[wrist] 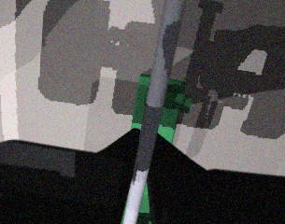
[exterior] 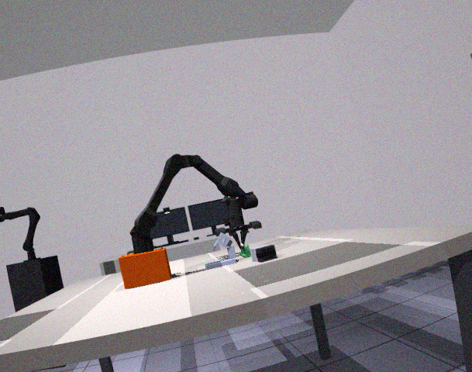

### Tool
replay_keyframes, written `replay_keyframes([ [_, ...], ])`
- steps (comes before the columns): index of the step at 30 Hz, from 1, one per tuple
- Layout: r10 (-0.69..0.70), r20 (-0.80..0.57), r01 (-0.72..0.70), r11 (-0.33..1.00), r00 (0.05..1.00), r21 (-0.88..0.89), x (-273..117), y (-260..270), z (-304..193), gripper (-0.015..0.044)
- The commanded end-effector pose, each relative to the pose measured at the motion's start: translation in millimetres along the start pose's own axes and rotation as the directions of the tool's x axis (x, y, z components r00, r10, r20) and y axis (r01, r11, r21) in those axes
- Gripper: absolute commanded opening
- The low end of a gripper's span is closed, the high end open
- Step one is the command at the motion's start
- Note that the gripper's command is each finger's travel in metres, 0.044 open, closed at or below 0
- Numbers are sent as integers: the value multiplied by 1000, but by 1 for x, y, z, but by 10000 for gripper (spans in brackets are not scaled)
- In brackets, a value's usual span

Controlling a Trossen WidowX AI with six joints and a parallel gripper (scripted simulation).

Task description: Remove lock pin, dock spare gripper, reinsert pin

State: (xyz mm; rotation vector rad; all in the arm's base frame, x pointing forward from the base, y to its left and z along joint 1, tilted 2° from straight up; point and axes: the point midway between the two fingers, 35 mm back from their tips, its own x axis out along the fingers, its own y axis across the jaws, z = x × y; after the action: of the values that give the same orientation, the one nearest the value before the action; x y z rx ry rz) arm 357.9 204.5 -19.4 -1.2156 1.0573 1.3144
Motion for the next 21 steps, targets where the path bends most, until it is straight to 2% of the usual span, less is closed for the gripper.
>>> replay_keyframes([
  [1,-4,2,4,1000,1000,0,-10,-1,1,0],
  [10,16,-6,-16,1000,1000,2,-21,4,0,0],
  [21,27,-12,-27,1000,1000,2,-17,5,-6,0],
])
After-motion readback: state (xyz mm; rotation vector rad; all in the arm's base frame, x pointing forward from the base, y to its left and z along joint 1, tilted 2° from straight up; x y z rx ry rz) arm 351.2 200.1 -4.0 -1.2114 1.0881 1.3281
